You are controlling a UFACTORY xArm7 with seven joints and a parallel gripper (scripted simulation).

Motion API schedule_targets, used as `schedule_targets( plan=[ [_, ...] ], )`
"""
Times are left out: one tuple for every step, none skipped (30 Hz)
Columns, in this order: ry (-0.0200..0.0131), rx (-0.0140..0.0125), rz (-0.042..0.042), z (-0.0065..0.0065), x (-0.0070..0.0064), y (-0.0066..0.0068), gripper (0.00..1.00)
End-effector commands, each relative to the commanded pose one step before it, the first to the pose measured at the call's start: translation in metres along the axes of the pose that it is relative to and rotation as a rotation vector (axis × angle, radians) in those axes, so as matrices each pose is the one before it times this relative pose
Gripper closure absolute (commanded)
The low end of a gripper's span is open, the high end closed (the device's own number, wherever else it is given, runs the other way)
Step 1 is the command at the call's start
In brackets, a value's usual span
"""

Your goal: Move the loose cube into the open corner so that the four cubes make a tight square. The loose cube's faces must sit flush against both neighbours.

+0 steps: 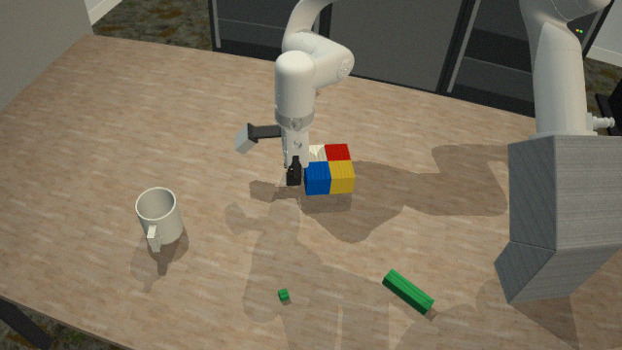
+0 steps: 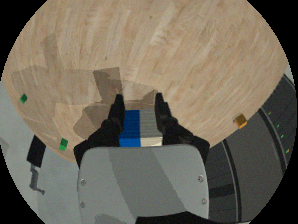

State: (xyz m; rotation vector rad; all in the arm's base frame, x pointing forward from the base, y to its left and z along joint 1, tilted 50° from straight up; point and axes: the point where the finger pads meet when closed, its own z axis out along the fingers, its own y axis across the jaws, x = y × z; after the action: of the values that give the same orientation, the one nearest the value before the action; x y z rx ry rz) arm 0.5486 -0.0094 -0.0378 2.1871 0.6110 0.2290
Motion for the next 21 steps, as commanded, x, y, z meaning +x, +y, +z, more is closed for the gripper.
schedule_targets(
  plan=[
    [0.00413, 0.00126, -0.00039, -0.00158, 0.00147, -0.00076, 0.52],
    [0.0, 0.0, -0.00002, 0.0, -0.00019, -0.00002, 0.52],
    [0.0, 0.0, -0.00002, 0.0, -0.00023, -0.00003, 0.52],
    [0.0, 0.0, -0.00003, 0.0, -0.00027, -0.00003, 0.52],
    [0.0, 0.0, -0.00003, 0.0, -0.00031, -0.00004, 0.52],
    [0.0, 0.00001, -0.00003, 0.0, -0.00034, -0.00004, 0.52],
    [0.0, 0.00001, -0.00004, 0.0, -0.00037, -0.00004, 0.52],
    [0.0, 0.0, 0.0, 0.0, 0.0, 0.0, 0.52],
    [0.0, 0.0, 0.0, 0.0, 0.0, 0.0, 0.52],
    [0.0, 0.00001, -0.00004, 0.0, -0.00039, -0.00005, 0.52],
    [-0.00001, 0.00001, -0.00004, 0.0, -0.0004, -0.00005, 0.52],
    [-0.00001, 0.00001, -0.00004, 0.0, -0.00041, -0.00005, 0.52],
    [0.0, -0.00001, 0.0, 0.0, -0.00041, -0.00005, 0.52],
    [0.0, 0.0, 0.0, 0.0, -0.00041, -0.00005, 0.52],
    [0.0, 0.0, 0.0, 0.0, -0.00039, -0.00004, 0.52],
    [0.0, 0.0, 0.0, 0.0, -0.00037, -0.00004, 0.52],
    [0.0, 0.0, 0.0, 0.0, -0.00034, -0.00004, 0.52],
    [0.0, 0.0, 0.0, 0.0, -0.00031, -0.00004, 0.52],
    [0.0, 0.0, 0.0, 0.0, -0.00027, -0.00003, 0.52],
    [0.0, 0.0, 0.0, 0.0, -0.00023, -0.00003, 0.52],
    [0.0, 0.0, 0.0, 0.0, -0.00019, -0.00002, 0.52]
  ],
)
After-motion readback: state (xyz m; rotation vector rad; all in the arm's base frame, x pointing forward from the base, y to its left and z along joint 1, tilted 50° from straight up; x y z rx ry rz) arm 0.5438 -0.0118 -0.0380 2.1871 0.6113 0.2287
